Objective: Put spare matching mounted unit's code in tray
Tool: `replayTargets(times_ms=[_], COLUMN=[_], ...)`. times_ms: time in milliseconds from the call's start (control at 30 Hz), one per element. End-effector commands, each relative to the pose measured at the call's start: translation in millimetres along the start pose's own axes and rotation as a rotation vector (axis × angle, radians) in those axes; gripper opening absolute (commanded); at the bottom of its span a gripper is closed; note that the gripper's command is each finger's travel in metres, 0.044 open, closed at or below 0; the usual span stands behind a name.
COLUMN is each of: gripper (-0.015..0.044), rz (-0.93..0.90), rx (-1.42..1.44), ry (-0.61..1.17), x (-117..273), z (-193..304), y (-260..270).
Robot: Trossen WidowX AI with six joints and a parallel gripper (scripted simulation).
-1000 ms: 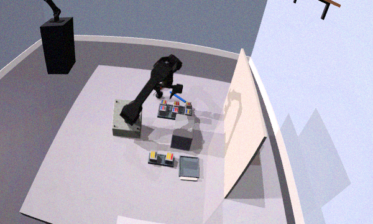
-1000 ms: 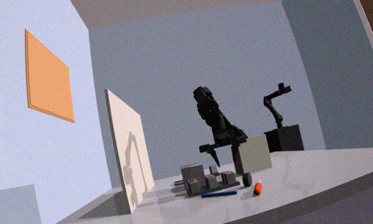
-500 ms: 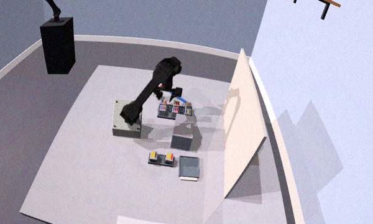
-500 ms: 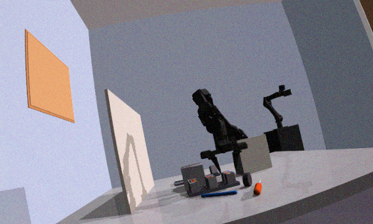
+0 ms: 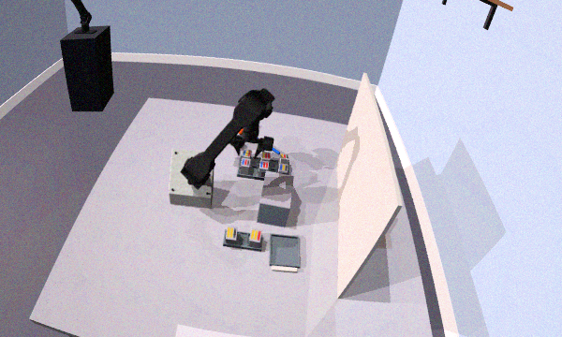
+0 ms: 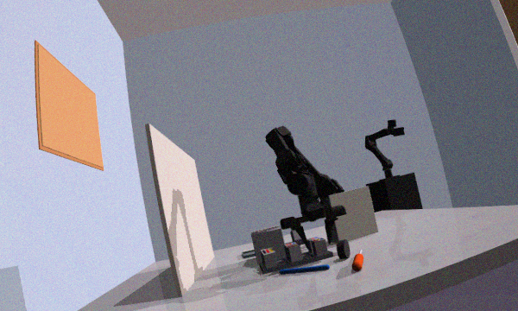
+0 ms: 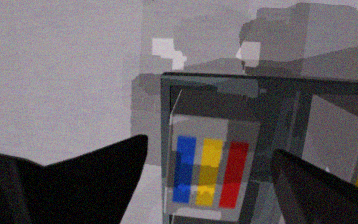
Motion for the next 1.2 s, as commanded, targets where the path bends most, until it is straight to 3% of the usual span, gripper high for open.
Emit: replayTargets(times_ms=[0,333,500,733,900,1167], gripper=[0.0300,0.0300,0.0169,0.0122,0.0000,0.0000], rz=[0.003,0.003,-0.001,-0.001,-0.001,-0.001], rx=[0.004,0.004,0.001,0.001,0.001,0.001], ry=[0.004,0.005,0.004,0.004,0.004,0.004], x=[-6.5,-16.9,-15.5,-15.5,-15.5,-14.1], z=[0.9,2.0,1.9,1.9,1.9,1.7], y=[0.6,1.3,1.2,1.2,1.2,1.1])
Point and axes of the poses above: the point midway between the two fingers, 35 mm back from their tips, its own x axis back along the fingers, its own y axis across the jaws, z = x × y, the point moved 7 cm from there along x, back along the fingers, and after that the axes turned 7 degrees about -x, right-handed, at the moved point
